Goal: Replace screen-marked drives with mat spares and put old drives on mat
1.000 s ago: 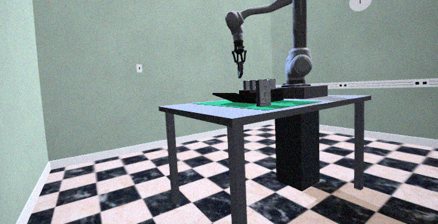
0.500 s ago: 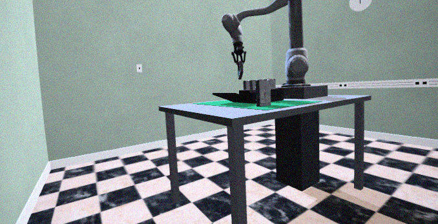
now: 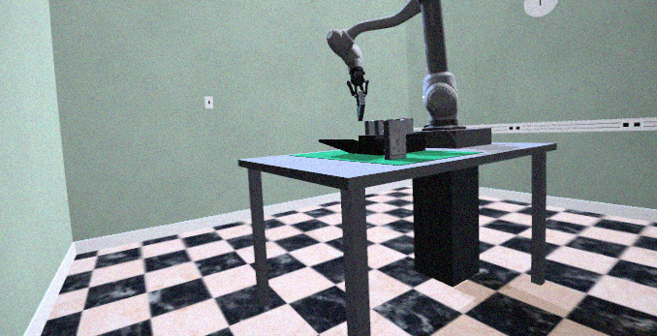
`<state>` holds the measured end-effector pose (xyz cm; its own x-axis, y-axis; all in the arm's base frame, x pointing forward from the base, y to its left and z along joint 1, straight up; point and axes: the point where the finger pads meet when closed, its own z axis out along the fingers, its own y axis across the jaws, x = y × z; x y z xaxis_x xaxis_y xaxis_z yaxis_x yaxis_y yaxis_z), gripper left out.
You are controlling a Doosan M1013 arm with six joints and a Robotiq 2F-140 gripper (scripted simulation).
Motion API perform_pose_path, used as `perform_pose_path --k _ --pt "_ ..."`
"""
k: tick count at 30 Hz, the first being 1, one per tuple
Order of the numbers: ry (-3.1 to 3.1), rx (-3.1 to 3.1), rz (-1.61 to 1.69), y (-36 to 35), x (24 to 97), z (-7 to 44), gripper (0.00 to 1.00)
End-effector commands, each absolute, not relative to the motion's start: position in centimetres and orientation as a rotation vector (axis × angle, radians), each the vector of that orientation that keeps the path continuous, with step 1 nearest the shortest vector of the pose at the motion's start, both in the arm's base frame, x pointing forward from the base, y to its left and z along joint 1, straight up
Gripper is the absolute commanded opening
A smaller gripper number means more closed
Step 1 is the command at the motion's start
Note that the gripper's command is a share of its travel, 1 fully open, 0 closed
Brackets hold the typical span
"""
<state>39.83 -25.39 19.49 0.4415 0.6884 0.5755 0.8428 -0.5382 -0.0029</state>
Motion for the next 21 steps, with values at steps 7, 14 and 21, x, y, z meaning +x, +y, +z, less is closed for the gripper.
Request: perform_pose_path --k 7,14,21 --pt "-1.254 -2.289 -0.940 -25.43 39.85 19.55 0.10" --pt "-1.251 -2.284 -0.947 -25.44 39.85 19.55 0.10" --pt "-1.215 -2.216 -1.028 -25.33 39.84 19.46 0.10"
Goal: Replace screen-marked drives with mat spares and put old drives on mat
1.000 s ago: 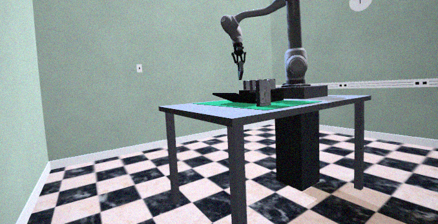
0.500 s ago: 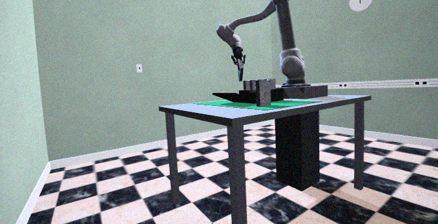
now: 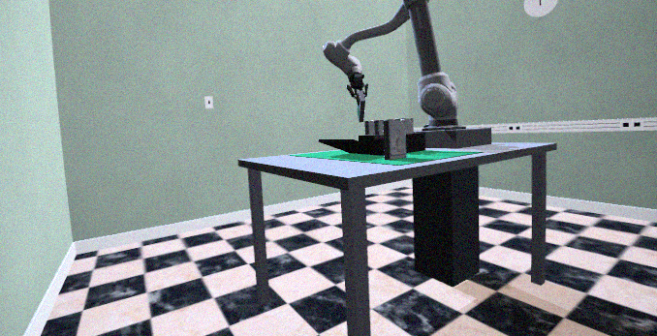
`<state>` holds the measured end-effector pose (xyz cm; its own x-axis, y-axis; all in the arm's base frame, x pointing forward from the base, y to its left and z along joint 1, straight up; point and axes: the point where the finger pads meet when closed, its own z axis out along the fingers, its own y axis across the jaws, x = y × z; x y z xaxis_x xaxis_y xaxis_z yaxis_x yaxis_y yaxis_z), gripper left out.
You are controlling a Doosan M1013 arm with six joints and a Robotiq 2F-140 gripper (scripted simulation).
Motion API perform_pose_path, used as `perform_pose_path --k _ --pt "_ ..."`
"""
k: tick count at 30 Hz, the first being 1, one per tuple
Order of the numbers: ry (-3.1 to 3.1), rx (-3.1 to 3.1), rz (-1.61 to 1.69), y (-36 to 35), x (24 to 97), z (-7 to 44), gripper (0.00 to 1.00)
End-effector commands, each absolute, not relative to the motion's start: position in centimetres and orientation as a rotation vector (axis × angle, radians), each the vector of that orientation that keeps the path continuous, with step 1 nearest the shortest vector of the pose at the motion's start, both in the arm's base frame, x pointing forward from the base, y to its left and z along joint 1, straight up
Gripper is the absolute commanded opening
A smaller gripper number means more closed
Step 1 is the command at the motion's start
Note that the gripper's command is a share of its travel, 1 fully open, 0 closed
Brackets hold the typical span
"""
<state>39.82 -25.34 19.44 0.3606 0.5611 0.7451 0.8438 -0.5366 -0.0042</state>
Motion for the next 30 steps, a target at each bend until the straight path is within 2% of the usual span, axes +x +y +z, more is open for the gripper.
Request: perform_pose_path --k 1,14,30 --pt "-1.205 -2.198 -1.052 -25.33 39.84 19.46 0.10" --pt "-1.092 -1.992 -1.288 -25.39 39.85 19.52 0.10" --pt "-1.049 -1.912 -1.365 -25.35 39.86 19.52 0.10"
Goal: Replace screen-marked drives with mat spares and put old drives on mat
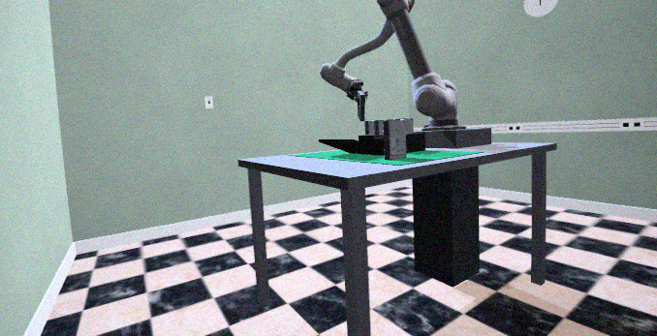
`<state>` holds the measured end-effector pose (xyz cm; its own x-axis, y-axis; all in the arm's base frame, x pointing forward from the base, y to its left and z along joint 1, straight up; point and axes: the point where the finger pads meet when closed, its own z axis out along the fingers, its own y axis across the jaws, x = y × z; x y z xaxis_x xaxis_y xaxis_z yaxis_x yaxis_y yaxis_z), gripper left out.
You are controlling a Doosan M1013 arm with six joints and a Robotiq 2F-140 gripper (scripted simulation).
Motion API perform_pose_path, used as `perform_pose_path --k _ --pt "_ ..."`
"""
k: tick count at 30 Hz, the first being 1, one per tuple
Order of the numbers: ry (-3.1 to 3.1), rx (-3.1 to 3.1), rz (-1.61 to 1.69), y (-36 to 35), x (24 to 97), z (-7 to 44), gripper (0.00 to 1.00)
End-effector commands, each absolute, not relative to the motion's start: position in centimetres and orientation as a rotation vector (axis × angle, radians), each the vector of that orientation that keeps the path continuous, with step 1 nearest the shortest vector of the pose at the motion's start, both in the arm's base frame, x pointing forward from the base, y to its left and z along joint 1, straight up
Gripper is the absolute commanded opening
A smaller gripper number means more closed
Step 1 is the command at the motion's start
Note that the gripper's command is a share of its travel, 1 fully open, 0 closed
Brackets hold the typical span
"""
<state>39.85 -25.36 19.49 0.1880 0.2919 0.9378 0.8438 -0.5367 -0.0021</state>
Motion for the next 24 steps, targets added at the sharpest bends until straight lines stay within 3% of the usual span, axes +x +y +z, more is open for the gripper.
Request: perform_pose_path --k 1,24 --pt "-1.039 -1.894 -1.381 -25.34 39.87 19.51 0.10" --pt "-0.885 -1.615 -1.614 -25.44 39.85 19.56 0.10"
